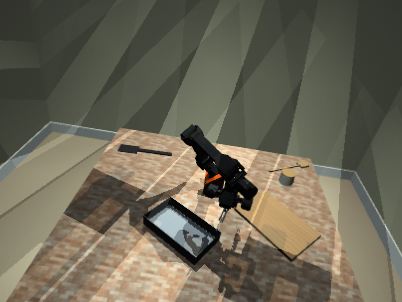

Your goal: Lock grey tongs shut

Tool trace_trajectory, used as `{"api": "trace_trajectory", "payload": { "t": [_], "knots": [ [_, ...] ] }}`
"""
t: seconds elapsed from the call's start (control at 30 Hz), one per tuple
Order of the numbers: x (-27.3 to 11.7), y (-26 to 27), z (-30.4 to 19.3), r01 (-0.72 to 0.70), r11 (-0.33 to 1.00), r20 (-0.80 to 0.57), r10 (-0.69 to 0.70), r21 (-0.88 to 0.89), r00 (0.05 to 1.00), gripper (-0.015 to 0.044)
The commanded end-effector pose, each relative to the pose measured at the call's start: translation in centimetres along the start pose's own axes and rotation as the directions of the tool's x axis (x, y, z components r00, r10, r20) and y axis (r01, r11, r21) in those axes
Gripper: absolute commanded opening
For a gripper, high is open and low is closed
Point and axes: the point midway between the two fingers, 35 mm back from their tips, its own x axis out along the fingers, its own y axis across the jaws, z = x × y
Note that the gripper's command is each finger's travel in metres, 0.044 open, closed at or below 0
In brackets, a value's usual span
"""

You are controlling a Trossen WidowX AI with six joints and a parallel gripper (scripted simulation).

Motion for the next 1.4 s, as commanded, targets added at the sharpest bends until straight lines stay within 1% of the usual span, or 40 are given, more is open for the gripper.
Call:
{"api": "trace_trajectory", "payload": {
  "t": [0.0,0.3,0.5,0.67,1.0,1.37],
  "knots": [
    [-0.1,2.4,-1.9,-0.007,0.993,-0.002,0.007,-0.117,1.000,-0.0150],
    [0.2,7.5,-7.0,0.004,0.921,-0.002,-0.005,-0.388,1.000,-0.0150],
    [0.2,8.0,-7.7,0.004,0.907,-0.002,-0.005,-0.421,1.000,-0.0150],
    [-0.1,9.3,-10.1,-0.004,0.853,-0.001,0.005,-0.521,1.000,-0.0150],
    [-0.6,12.2,-16.7,-0.019,0.659,-0.009,0.018,-0.752,1.000,-0.0150],
    [-0.3,13.7,-24.3,-0.017,0.381,-0.014,0.010,-0.925,1.000,-0.0150]
  ]
}}
